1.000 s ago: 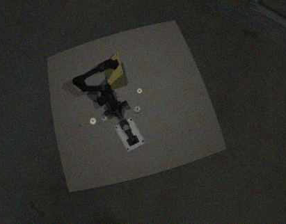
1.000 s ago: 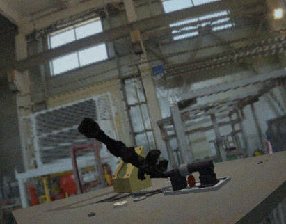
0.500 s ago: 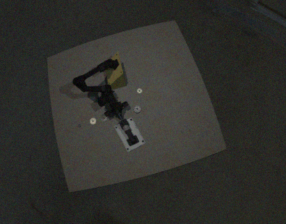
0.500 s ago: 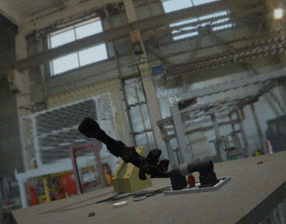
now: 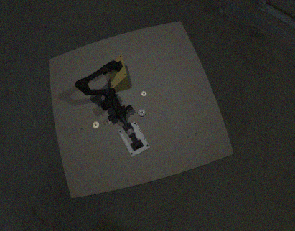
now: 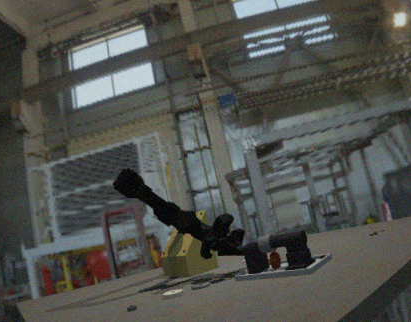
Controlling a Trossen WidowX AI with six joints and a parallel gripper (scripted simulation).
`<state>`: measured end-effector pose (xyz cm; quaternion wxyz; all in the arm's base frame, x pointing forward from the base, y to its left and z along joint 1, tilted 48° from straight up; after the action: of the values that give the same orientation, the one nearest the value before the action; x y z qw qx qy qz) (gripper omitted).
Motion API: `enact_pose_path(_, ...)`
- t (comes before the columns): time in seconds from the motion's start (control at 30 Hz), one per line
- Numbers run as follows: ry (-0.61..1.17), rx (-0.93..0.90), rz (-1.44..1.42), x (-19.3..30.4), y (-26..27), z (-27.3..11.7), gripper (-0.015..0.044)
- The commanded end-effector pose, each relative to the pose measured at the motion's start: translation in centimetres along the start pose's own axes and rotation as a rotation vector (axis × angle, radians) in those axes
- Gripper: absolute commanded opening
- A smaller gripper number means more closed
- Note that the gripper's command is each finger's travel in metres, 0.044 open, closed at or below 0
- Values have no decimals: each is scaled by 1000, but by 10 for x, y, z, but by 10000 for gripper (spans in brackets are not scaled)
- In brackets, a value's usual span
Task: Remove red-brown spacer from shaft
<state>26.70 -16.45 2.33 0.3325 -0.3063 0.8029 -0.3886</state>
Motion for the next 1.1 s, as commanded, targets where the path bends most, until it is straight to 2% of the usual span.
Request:
enact_pose_path(0.0, -4, 4, 2, -3, -2, 4, 0)
enact_pose_path(1.07, -4, 4, 3, -6, -3, 10, 0)
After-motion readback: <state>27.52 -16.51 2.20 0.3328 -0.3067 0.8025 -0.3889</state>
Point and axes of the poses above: the point midway between the two fingers, 35 mm back from their tips, its own z axis out along the fingers, its own y axis across the jaws, x = y × z, the point moved 9 cm from there along -z, back along the fingers, and after that the axes turned 14 degrees about -z, right-handed, at the moved point
